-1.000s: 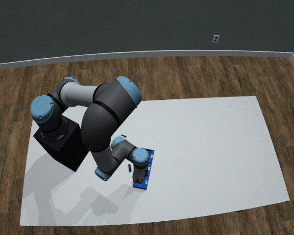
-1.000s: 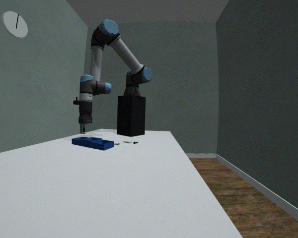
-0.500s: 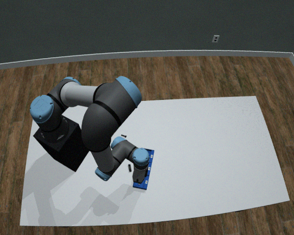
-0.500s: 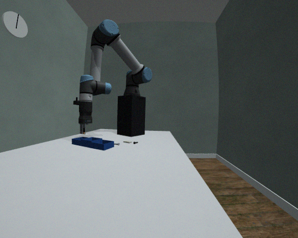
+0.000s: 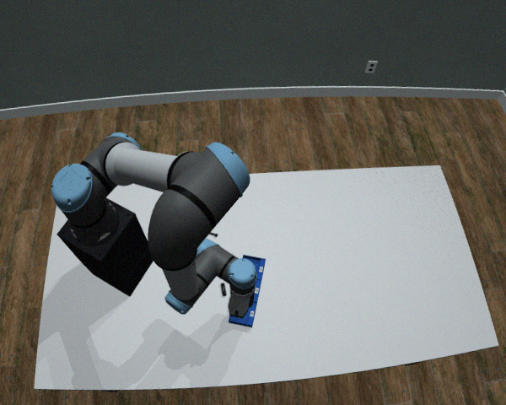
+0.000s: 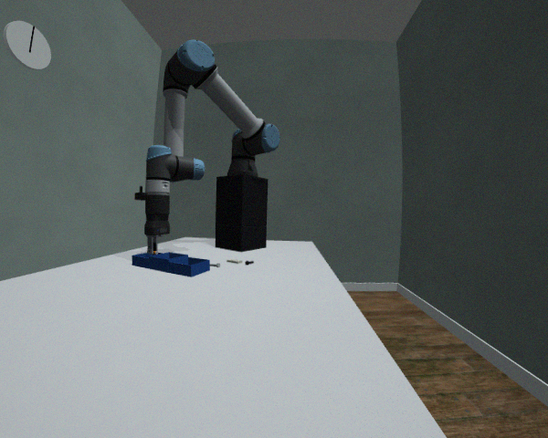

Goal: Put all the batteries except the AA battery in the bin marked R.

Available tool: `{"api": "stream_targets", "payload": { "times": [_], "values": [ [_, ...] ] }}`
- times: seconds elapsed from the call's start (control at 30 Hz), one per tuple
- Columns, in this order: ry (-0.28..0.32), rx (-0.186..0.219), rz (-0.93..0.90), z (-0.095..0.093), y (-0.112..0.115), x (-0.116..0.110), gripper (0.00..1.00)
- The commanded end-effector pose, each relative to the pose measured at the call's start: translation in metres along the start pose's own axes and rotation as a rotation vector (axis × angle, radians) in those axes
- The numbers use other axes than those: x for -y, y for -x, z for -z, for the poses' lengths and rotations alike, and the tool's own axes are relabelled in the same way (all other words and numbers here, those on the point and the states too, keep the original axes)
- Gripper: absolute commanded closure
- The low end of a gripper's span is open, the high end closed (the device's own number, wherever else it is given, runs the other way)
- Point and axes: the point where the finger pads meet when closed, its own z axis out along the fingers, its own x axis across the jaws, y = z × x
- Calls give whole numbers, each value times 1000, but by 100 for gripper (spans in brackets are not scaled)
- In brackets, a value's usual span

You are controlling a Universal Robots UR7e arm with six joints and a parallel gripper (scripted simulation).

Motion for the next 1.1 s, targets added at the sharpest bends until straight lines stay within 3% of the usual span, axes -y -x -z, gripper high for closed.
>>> {"api": "stream_targets", "payload": {
  "times": [0.0, 0.47, 0.5, 1.07],
  "values": [
    [-1, 1, 0, -8, 1, 0, 76],
    [0, 1, 0, -8, 1, 0, 76],
    [-1, 1, 0, -8, 1, 0, 46],
    [-1, 1, 0, -8, 1, 0, 46]
  ]
}}
